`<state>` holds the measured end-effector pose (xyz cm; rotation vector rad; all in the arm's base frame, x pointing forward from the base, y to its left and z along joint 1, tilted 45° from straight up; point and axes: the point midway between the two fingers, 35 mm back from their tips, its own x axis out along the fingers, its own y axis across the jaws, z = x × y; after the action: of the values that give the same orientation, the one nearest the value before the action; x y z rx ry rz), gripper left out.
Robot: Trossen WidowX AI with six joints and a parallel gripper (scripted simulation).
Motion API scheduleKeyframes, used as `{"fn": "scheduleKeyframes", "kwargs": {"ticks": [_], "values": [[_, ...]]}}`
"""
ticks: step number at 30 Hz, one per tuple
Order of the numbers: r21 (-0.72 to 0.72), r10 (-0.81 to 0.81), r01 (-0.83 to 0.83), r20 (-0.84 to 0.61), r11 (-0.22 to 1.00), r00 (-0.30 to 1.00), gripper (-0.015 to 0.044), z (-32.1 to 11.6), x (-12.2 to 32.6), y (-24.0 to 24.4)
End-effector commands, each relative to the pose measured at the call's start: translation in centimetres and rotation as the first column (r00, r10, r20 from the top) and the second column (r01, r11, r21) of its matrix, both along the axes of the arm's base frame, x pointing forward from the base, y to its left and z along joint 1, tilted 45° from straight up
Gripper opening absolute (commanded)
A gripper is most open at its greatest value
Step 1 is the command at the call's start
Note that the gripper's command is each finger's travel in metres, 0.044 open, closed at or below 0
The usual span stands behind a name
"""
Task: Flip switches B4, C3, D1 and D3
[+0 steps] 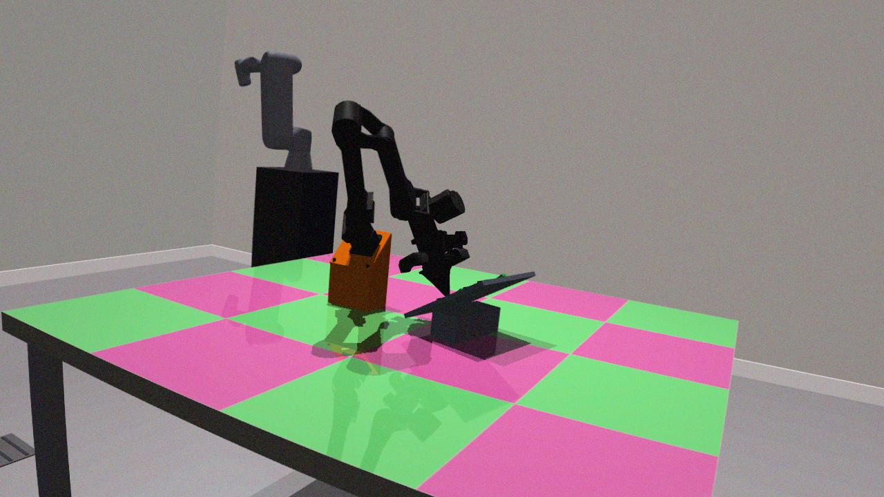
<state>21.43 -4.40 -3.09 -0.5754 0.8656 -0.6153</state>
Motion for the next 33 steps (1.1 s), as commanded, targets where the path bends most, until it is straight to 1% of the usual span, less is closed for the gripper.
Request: {"fn": "scheduleKeyframes", "kwargs": {"ticks": [1, 33], "values": [[0.001, 0.003, -0.003, -0.006, 1.000, 1.000, 0.0000, -0.08, -0.04, 0.00], [0.000, 0.003, -0.003, -0.006, 1.000, 1.000, 0.0000, -0.30, 0.15, -0.30]]}}
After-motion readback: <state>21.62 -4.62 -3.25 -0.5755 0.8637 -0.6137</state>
